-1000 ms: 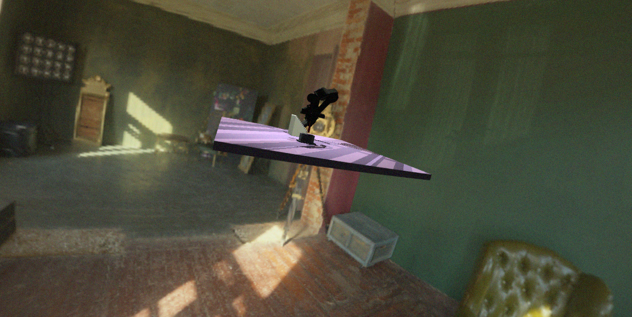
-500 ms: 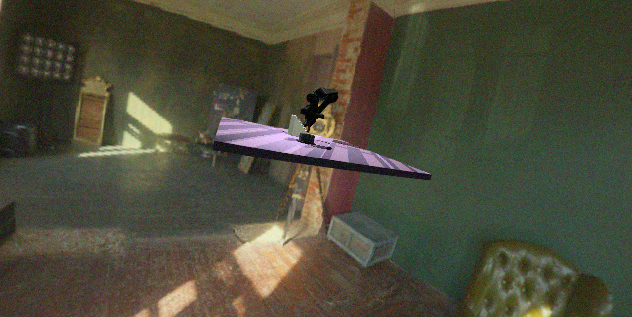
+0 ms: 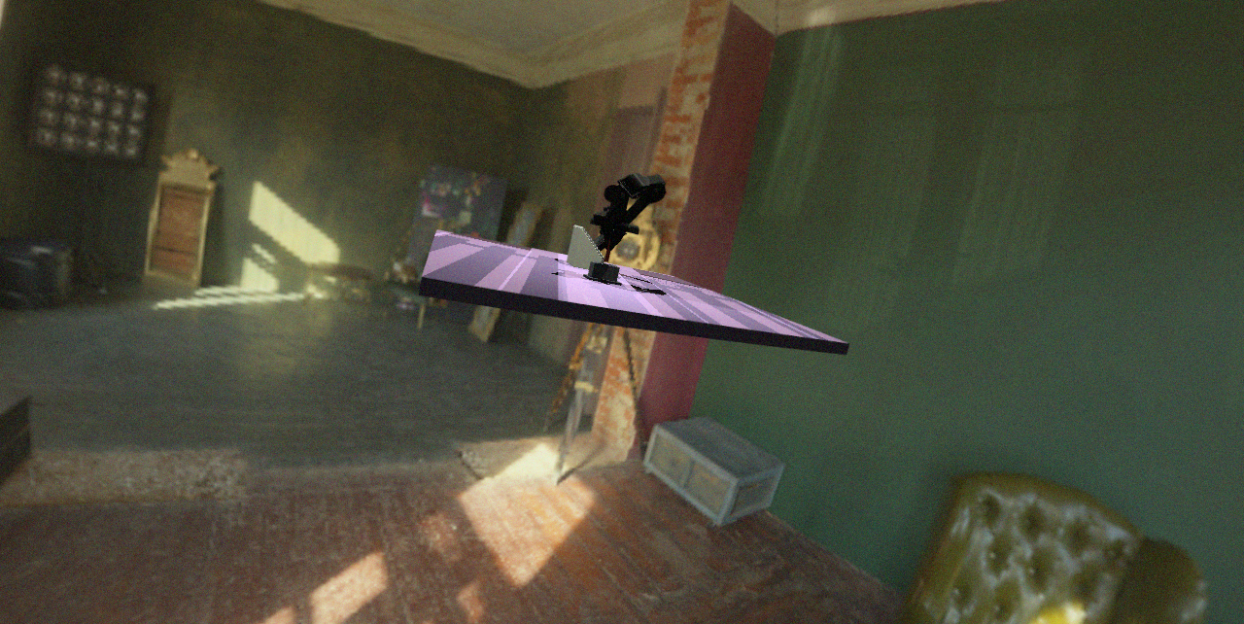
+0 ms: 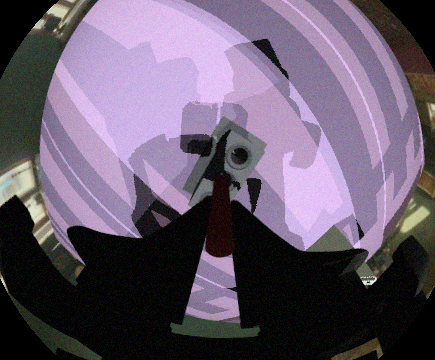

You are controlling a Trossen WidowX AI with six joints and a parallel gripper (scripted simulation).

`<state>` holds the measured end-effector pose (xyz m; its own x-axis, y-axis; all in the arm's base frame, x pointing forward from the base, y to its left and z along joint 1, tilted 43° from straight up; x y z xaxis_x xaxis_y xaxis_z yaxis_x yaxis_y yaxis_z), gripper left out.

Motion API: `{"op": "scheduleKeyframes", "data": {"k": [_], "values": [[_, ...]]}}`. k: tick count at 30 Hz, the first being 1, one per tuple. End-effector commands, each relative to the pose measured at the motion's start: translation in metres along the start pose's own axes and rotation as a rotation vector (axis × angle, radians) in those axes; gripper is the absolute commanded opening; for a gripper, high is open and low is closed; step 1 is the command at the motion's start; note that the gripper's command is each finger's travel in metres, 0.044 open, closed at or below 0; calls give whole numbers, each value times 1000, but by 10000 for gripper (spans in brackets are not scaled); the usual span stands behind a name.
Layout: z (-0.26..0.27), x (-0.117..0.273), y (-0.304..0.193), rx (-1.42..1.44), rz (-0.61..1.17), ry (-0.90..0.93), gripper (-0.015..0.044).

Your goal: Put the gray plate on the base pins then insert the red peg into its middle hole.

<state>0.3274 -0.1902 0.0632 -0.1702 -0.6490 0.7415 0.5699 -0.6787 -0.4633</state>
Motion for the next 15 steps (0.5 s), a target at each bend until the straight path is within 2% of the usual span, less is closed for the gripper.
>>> {"op": "scheduleKeyframes", "data": {"k": [1,15], "values": [[-1,-6,-1,-5,2,-1,0],[-2,-10,-1,4,0,-5,0]]}}
Point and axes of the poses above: the point midway between the two fingers, 35 mm back from their tips, its own x axis back along the fingers, its own z axis across the jaws, y = z × x, the point moved 6 cm from there along x, back along the fingers, and after that the axes turned 15 degrees about x, right-handed, at the moved point
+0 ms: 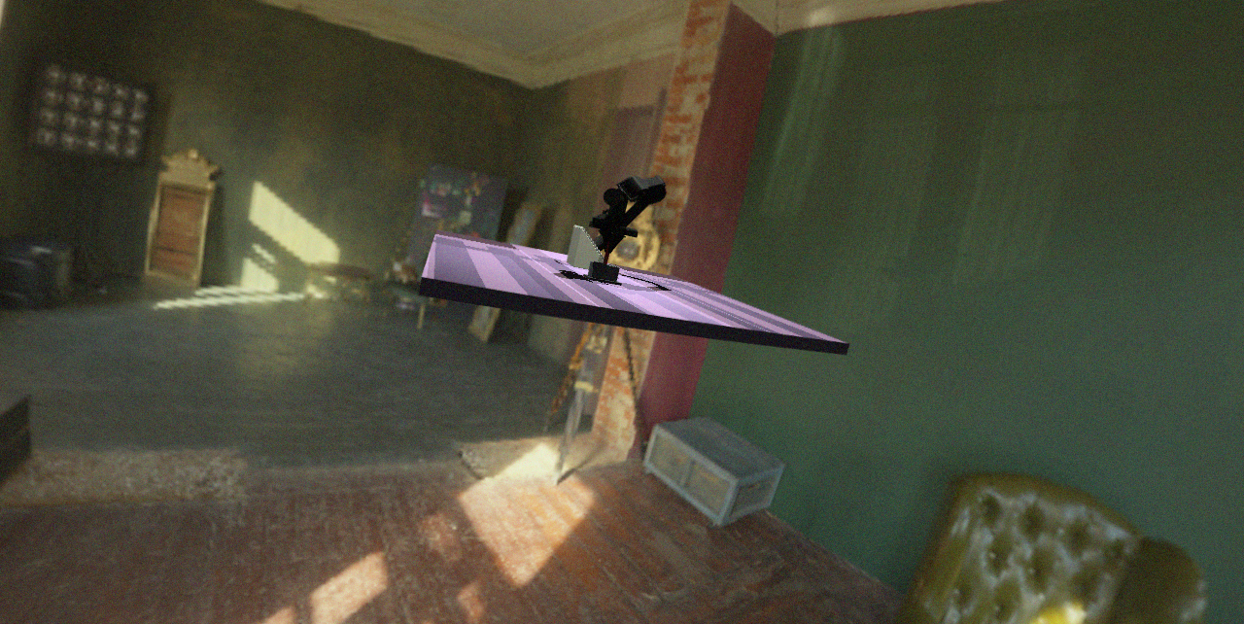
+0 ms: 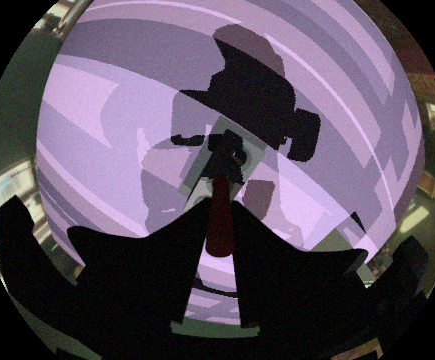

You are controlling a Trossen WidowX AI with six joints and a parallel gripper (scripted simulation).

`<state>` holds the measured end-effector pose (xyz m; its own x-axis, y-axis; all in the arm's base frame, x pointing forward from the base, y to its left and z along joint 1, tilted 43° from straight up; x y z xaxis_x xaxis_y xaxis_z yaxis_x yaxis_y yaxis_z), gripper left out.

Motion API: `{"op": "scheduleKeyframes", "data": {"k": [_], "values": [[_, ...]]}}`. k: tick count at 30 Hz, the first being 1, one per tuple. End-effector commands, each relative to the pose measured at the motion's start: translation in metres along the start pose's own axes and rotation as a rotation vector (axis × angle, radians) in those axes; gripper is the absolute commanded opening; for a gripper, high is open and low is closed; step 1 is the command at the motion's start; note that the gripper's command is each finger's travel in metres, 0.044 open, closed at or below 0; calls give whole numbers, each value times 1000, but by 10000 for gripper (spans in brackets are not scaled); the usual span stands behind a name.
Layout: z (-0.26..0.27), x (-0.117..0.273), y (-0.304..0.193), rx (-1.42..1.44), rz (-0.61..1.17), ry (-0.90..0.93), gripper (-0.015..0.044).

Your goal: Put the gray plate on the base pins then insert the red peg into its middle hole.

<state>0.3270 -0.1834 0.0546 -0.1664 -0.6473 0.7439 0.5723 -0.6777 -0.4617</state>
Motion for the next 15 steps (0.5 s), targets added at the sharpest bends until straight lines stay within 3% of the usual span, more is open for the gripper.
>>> {"op": "scheduleKeyframes", "data": {"k": [1,15], "values": [[0,1,0,1,0,0,0],[-1,-2,-2,0,0,0,0]]}}
Point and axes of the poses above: the point midway between the two fingers, 35 mm back from their tips, its own x axis back along the fingers, its own z axis across the jaws, y = z × x, the point moved 6 cm from there along x, back along the fingers, and after that the axes turned 15 degrees about x, right-handed, at the moved point
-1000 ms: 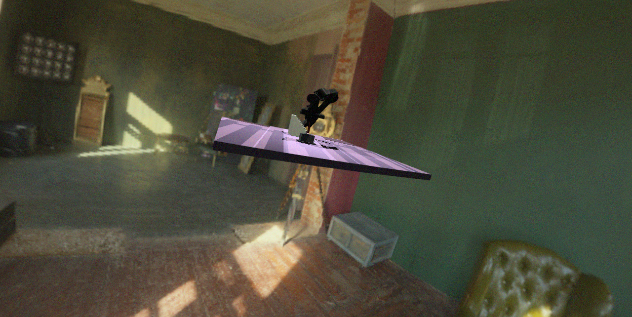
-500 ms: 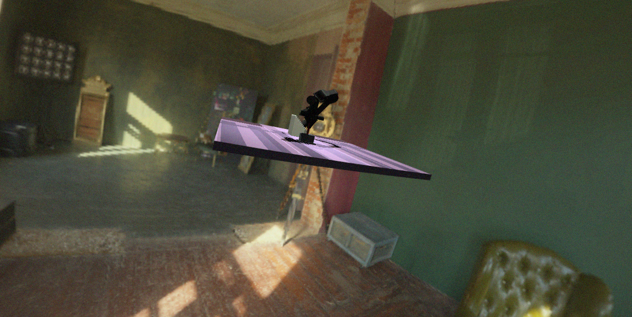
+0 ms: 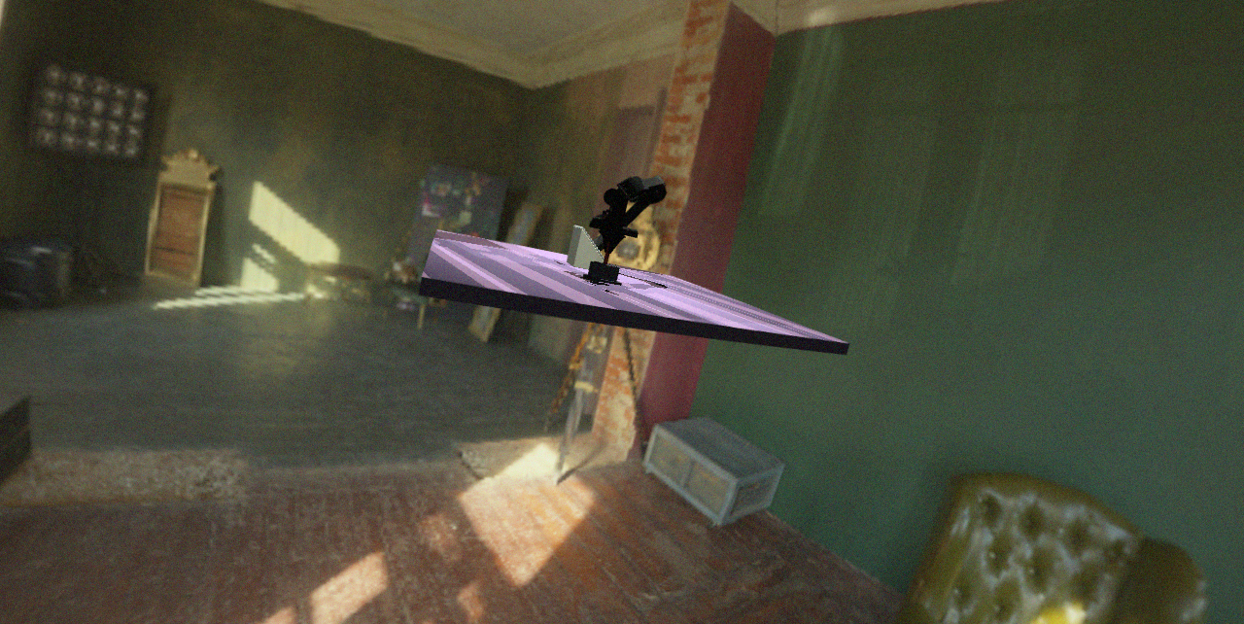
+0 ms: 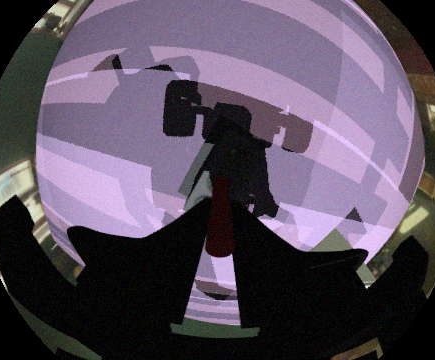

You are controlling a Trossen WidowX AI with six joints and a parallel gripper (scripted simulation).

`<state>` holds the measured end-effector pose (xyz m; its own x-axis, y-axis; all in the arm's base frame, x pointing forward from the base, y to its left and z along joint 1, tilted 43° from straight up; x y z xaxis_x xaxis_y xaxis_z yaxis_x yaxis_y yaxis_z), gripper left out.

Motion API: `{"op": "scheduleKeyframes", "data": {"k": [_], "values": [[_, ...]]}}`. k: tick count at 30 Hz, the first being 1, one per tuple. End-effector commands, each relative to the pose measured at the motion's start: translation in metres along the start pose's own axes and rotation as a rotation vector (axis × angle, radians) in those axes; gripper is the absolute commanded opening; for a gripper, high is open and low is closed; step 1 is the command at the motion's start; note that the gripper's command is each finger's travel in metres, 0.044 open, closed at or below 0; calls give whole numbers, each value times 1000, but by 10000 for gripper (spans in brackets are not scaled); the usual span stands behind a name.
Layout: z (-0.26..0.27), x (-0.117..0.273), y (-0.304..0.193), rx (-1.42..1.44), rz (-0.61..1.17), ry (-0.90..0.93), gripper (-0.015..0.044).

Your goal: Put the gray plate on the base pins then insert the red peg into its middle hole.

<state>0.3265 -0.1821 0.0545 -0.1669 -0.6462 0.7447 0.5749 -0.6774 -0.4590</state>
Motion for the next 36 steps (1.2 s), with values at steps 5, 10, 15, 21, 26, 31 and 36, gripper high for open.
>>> {"op": "scheduleKeyframes", "data": {"k": [5,10,15,21,26,31,36], "values": [[-1,-1,-1,-3,1,1,0],[-1,-2,-1,-3,1,1,0],[-1,-1,-1,1,1,-1,0],[-1,-1,-1,1,1,-1,52],[-1,-1,-1,1,1,-1,150],[-1,-1,-1,1,1,-1,150],[-1,-1,-1,-1,1,0,150]]}}
Point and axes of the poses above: the point midway between the two fingers, 35 mm back from their tips, its own x axis back along the fingers, its own z axis across the jaws, y = z × x, the point moved 6 cm from there along x, back along the fingers, and after that the axes turned 15 degrees about x, right-handed, at the moved point
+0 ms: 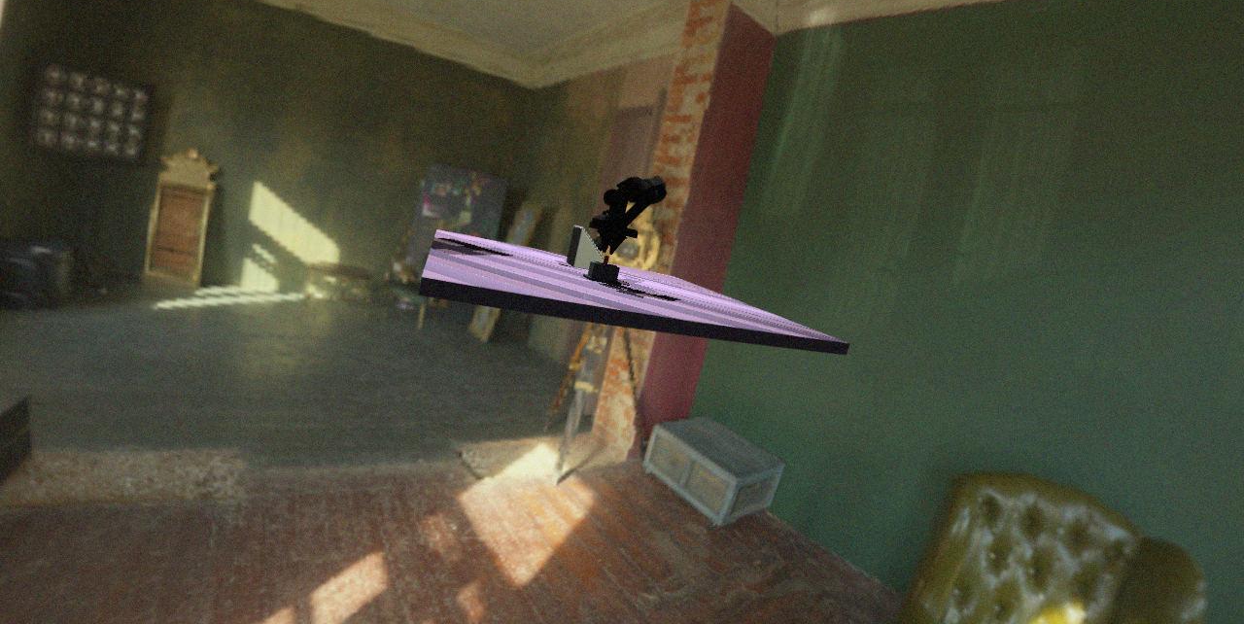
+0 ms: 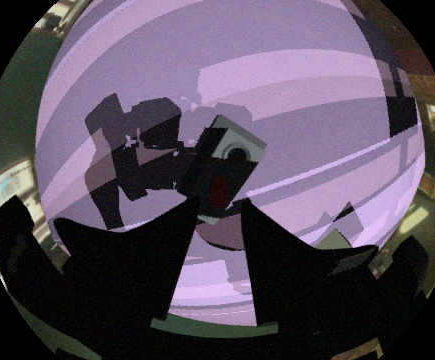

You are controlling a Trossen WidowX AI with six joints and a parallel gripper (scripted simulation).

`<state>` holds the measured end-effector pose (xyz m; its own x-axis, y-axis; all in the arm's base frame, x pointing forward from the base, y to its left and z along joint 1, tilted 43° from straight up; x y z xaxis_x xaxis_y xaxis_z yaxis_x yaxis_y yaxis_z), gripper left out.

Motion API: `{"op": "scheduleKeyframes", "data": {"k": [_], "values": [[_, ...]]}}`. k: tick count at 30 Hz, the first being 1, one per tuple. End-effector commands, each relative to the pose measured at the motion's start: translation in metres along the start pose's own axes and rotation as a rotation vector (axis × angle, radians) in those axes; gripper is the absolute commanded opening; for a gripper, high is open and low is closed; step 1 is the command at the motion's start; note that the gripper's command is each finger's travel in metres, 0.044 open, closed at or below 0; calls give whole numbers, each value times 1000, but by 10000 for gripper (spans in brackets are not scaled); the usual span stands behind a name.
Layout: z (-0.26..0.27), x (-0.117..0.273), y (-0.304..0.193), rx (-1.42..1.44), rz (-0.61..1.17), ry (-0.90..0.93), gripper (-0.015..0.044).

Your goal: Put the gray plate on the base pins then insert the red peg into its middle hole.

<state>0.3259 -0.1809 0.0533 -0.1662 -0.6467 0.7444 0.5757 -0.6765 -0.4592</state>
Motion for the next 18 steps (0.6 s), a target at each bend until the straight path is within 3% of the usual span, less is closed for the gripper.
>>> {"op": "scheduleKeyframes", "data": {"k": [1,18], "values": [[0,1,0,-3,0,1,150],[-2,11,-4,-10,1,2,150]]}}
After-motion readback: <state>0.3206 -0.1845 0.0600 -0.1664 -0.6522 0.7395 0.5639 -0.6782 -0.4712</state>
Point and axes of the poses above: the point midway between the two fingers, 35 mm back from their tips, its own x axis back along the fingers, its own z axis across the jaws, y = z × x, the point moved 6 cm from there along x, back along the fingers, and after that the axes turned 15 degrees about x, right-handed, at the moved point
